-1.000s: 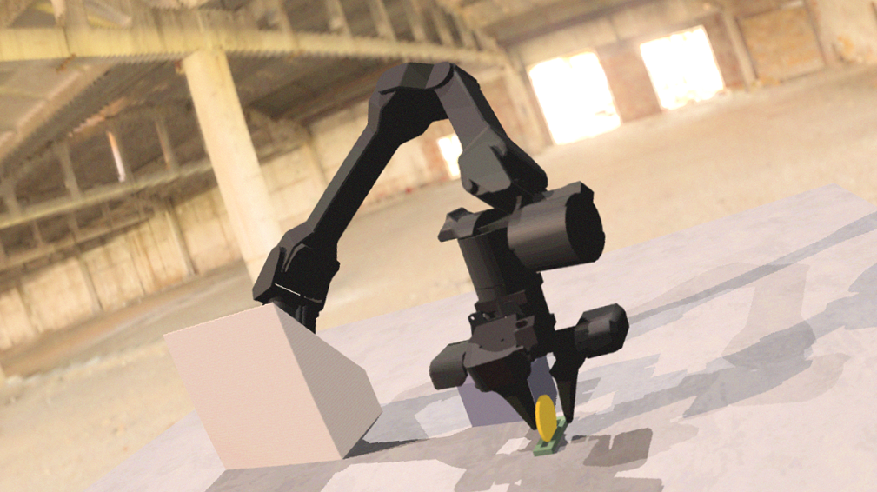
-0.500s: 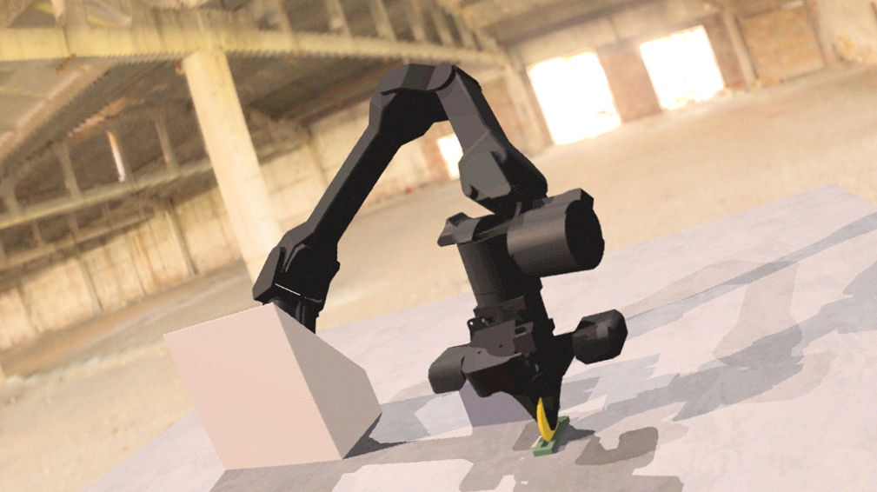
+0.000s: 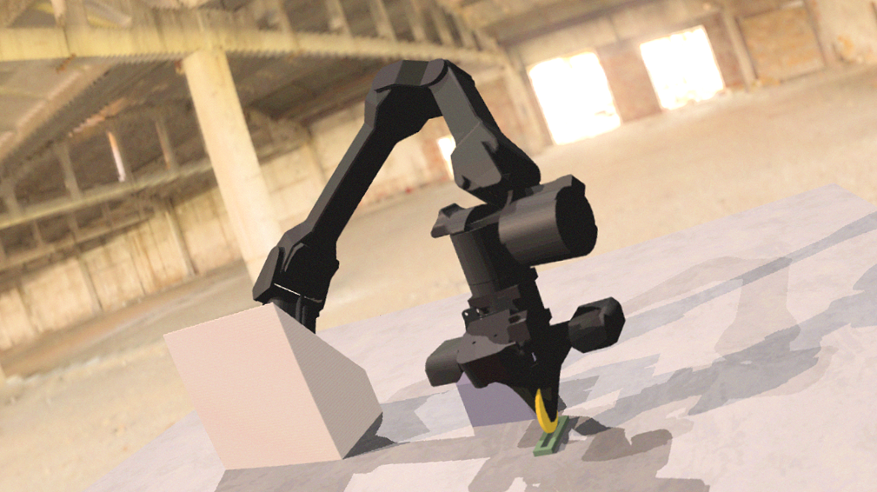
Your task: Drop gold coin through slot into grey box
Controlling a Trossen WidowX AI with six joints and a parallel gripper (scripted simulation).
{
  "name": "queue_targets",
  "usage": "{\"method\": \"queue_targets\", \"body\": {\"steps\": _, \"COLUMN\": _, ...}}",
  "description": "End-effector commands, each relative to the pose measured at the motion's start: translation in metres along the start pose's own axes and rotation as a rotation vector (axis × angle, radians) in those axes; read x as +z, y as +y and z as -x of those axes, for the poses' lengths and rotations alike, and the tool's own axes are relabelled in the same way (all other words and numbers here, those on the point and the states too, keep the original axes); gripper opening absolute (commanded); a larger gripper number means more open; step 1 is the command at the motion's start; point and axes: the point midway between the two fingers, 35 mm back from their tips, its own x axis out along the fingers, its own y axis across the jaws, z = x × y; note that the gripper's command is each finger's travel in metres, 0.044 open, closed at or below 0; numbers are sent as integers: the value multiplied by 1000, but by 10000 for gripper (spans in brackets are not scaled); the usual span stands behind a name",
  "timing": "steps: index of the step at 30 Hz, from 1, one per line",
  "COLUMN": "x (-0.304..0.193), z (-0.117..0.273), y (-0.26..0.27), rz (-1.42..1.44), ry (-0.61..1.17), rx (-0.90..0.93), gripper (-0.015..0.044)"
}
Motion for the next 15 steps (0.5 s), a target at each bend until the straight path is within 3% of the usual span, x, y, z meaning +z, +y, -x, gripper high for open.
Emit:
{"method": "queue_targets", "body": {"steps": 1, "x": -1, "z": 10, "y": 4, "rz": 8, "ry": -1, "rx": 10, "gripper": 0}}
{"method": "queue_targets", "body": {"steps": 15, "x": 1, "z": 44, "y": 4, "rz": 4, "ry": -5, "rx": -7, "gripper": 0}}
